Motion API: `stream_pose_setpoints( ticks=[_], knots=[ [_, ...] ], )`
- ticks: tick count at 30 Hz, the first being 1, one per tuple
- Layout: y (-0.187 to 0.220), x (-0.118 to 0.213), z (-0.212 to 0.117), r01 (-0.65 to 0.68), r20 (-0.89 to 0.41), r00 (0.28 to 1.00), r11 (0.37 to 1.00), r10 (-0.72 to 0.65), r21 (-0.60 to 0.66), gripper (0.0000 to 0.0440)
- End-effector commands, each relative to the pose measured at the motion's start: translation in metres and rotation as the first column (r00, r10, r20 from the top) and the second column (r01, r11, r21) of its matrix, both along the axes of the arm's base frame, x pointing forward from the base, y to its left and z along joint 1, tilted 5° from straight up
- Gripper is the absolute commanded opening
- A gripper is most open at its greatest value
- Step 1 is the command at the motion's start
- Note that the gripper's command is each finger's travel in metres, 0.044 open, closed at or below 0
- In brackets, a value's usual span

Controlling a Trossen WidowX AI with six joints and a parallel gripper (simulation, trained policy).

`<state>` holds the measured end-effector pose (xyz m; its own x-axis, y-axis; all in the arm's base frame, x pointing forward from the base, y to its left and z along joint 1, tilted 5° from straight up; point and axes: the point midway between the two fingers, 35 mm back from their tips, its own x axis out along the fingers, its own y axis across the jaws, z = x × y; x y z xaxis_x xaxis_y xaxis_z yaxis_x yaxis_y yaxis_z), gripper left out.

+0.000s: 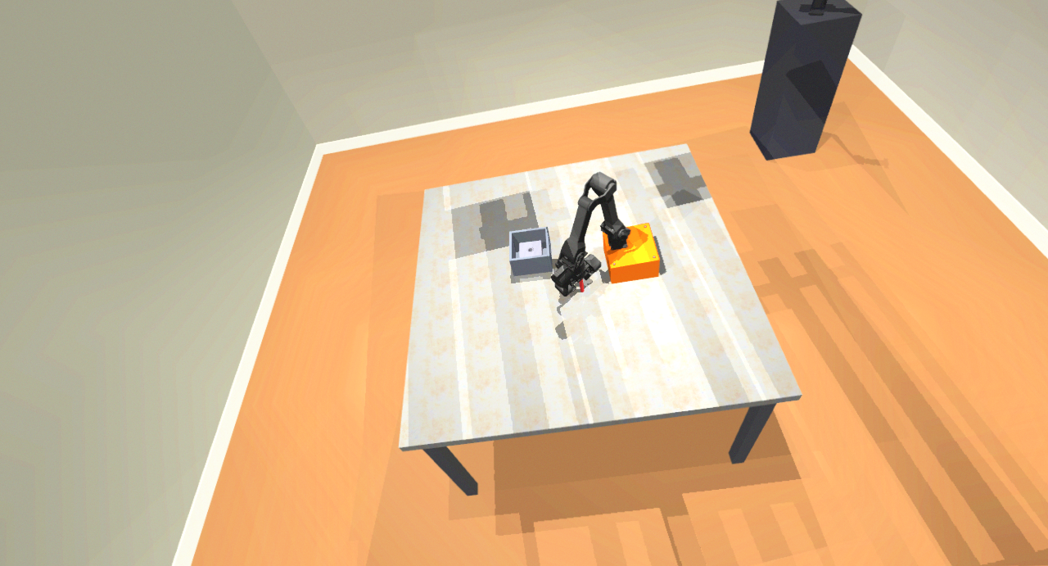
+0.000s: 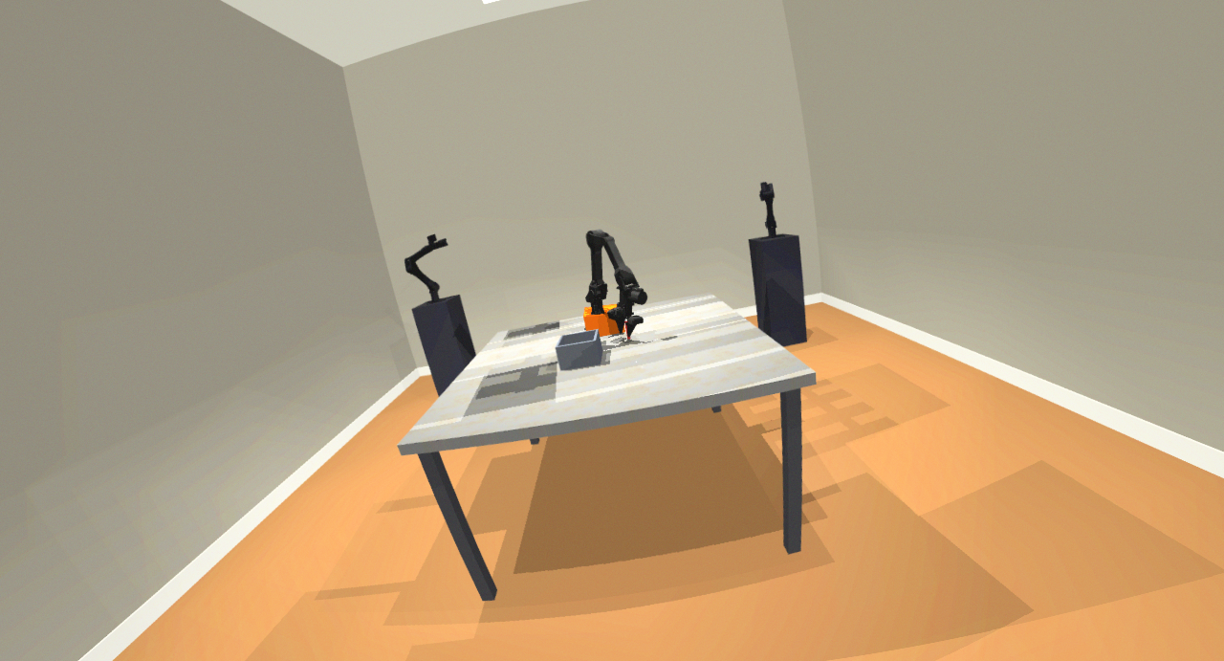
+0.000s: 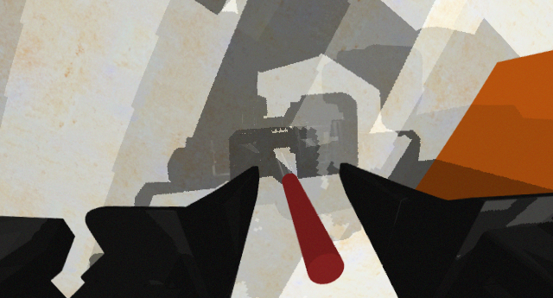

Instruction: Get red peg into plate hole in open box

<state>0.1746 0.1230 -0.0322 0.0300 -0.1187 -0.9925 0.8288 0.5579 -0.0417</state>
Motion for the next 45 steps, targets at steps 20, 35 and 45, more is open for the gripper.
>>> stream_pose_setpoints(
  ticks=[20, 35, 45],
  knots=[
    [-0.001, 0.026, 0.041, -0.1, 0.036, 0.994, 0.995, 0.099, 0.026, 0.0],
    [-0.024, 0.071, 0.107, -0.169, 0.138, 0.975, 0.984, 0.175, -0.053, 0.0],
    [-0.059, 0.098, 0.123, -0.125, 0.159, 0.978, 0.989, 0.136, -0.08, 0.0]
  ],
)
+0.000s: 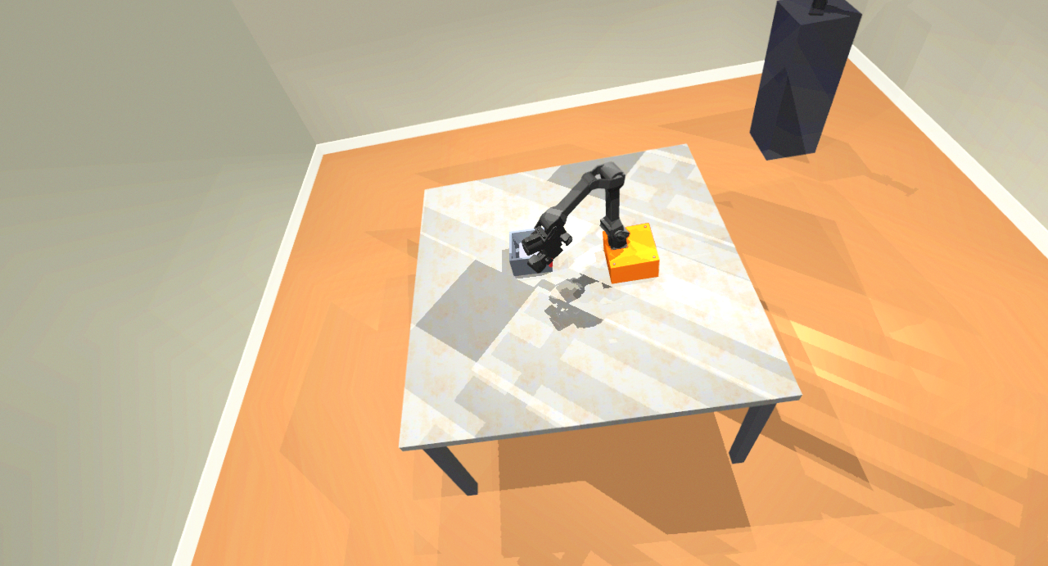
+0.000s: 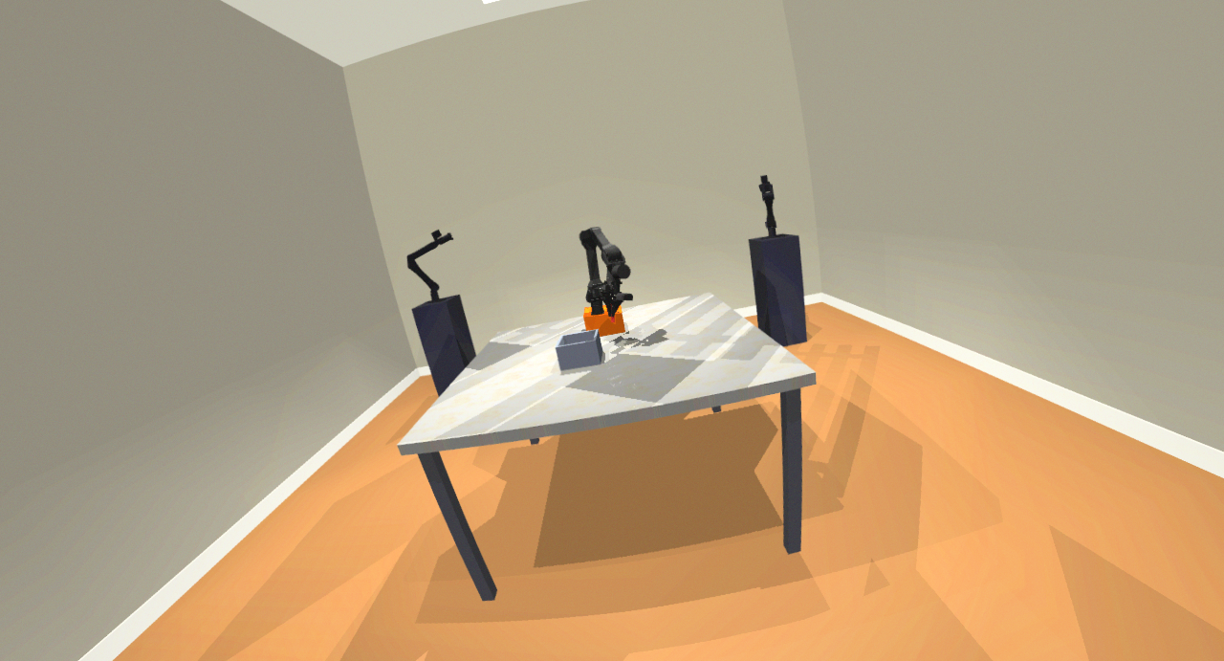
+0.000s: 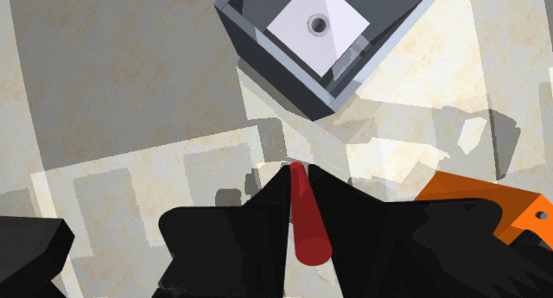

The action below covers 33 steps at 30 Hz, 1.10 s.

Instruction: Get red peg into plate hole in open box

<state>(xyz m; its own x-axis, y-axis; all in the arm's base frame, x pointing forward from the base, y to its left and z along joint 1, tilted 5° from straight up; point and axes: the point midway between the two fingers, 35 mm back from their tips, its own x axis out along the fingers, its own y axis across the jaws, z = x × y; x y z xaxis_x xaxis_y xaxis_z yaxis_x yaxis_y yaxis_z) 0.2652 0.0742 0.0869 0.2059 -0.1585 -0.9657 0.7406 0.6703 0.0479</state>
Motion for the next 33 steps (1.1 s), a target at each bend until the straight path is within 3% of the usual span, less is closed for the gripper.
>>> stream_pose_setpoints(
  ticks=[1, 16, 33],
  knots=[
    [-0.014, 0.01, 0.005, 0.018, 0.009, 1.0, 1.0, -0.018, -0.012, 0.0],
    [-0.07, 0.042, 0.008, 0.115, 0.035, 0.993, 0.993, -0.114, -0.023, 0.0],
    [-0.126, 0.074, -0.01, 0.213, 0.048, 0.976, 0.977, -0.213, 0.0, 0.0005]
  ],
)
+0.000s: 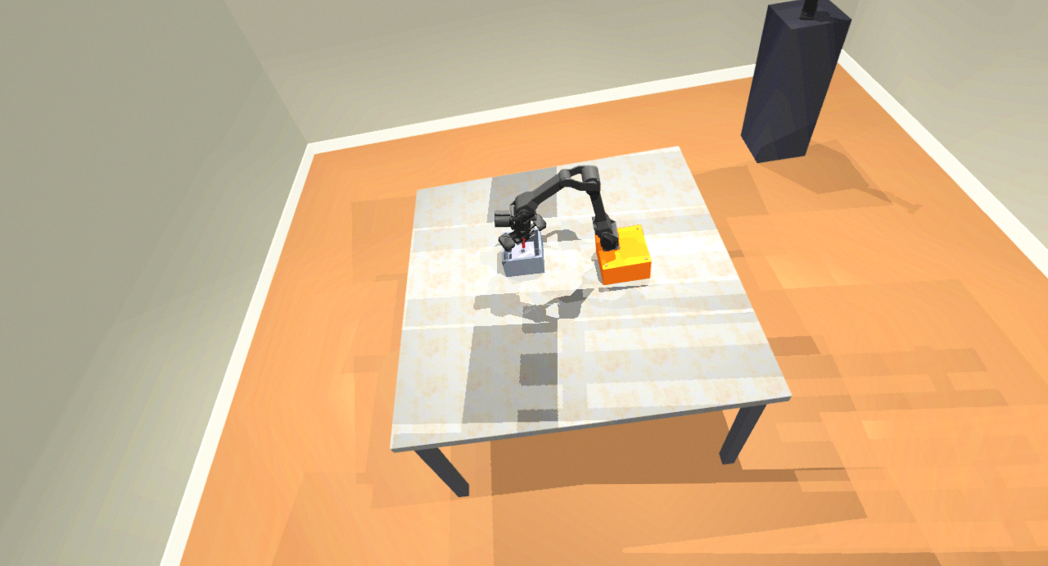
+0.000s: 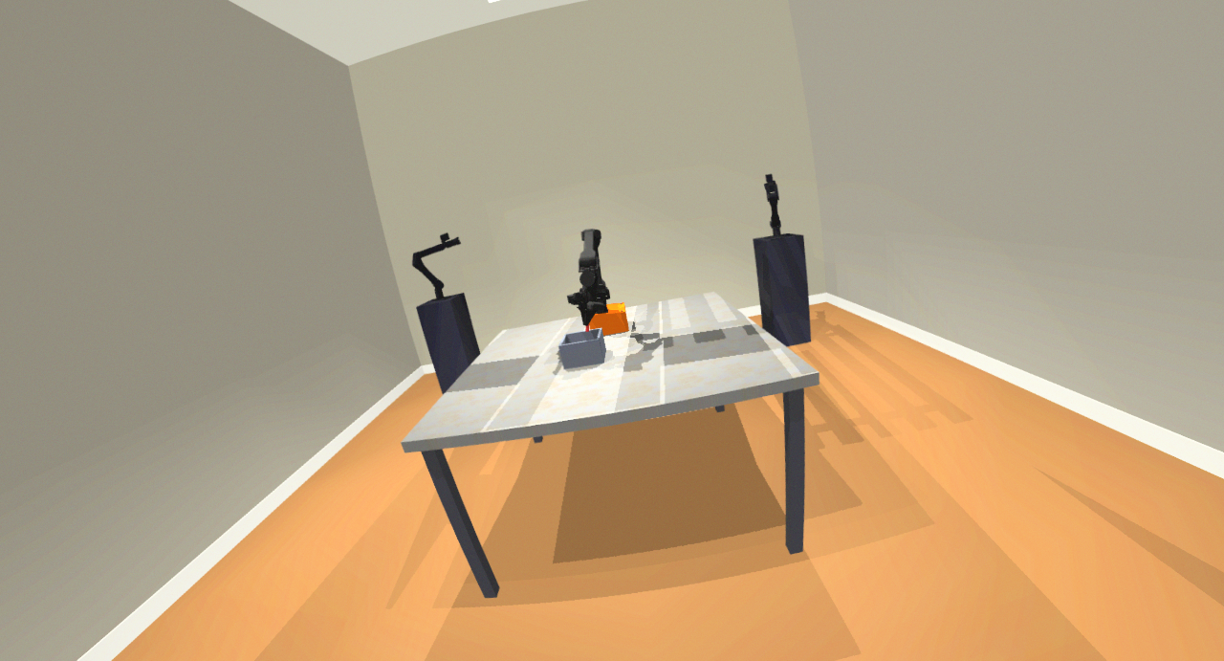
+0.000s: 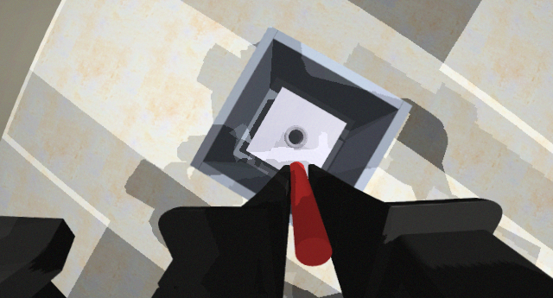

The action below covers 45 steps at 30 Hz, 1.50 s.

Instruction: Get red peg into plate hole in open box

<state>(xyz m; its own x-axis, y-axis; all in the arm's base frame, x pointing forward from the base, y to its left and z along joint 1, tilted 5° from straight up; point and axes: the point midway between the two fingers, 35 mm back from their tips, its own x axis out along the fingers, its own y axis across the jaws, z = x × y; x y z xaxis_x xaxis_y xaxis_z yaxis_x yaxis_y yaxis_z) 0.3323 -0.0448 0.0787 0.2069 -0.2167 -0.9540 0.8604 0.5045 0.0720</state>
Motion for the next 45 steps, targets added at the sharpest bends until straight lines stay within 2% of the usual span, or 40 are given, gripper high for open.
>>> stream_pose_setpoints(
  ticks=[1, 10, 12, 17, 21, 24, 32, 35, 45],
  knots=[
    [-0.009, 0.008, -0.004, 0.011, 0.005, 1.0, 1.0, -0.011, 0.013, 0.0006],
    [-0.022, 0.016, -0.03, 0.027, -0.025, 0.999, 0.999, -0.026, 0.041, 0.0007],
    [-0.024, 0.017, -0.037, 0.025, -0.037, 0.999, 0.999, -0.023, 0.043, 0.0024],
    [-0.028, 0.017, -0.052, 0.005, -0.069, 0.998, 0.999, -0.002, 0.044, 0.0138],
    [-0.032, 0.022, -0.057, -0.004, -0.085, 0.996, 0.999, 0.007, 0.038, 0.0156],
    [-0.039, 0.032, -0.055, -0.009, -0.071, 0.997, 1.0, 0.011, 0.028, 0.0228],
    [-0.057, 0.053, -0.052, -0.026, -0.054, 0.998, 1.0, 0.025, -0.004, 0.0371],
    [-0.066, 0.064, -0.048, -0.025, -0.022, 0.999, 0.999, 0.024, -0.023, 0.0437],
    [-0.093, 0.088, -0.03, 0.002, 0.074, 0.997, 0.997, 0.004, -0.083, 0.044]
  ],
)
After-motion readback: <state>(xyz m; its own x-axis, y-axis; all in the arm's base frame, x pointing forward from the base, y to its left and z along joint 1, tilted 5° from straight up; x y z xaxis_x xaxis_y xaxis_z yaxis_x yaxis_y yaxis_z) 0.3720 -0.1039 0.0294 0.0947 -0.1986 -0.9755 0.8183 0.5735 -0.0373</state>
